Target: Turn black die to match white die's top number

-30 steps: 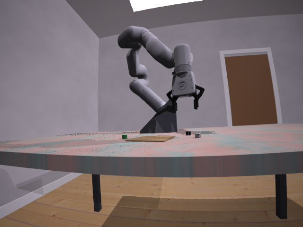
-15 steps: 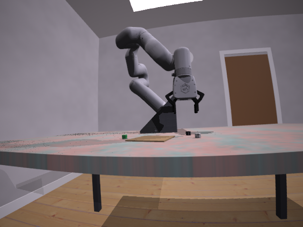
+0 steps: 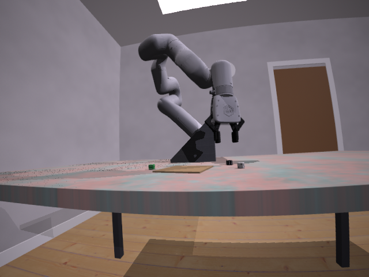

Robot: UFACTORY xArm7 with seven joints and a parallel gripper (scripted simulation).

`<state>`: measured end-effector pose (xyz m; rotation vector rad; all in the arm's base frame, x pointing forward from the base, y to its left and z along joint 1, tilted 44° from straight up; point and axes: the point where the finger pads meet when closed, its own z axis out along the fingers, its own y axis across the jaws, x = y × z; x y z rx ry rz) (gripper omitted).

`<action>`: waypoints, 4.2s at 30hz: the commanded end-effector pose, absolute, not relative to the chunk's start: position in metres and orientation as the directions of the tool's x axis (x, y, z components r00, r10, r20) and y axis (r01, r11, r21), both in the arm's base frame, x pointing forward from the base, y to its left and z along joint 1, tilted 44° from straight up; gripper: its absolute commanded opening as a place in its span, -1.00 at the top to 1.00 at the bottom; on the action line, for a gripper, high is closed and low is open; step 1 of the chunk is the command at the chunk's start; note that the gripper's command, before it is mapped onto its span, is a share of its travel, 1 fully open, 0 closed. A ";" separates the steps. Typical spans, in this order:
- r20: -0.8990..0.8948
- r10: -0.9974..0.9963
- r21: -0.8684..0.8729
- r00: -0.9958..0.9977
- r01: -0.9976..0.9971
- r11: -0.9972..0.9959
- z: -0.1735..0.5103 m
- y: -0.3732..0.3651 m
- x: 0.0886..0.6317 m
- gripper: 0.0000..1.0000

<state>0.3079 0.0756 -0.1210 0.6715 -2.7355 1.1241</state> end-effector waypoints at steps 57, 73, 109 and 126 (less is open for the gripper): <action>0.283 -0.380 -0.632 -0.880 -0.470 0.616 -0.131 0.067 0.310 0.38; 0.283 -0.380 -0.632 -0.880 -0.470 0.616 -0.148 0.051 0.312 0.38; 0.283 -0.380 -0.632 -0.880 -0.470 0.616 -0.159 0.040 0.313 0.38; 0.283 -0.380 -0.632 -0.880 -0.470 0.616 -0.159 0.040 0.313 0.38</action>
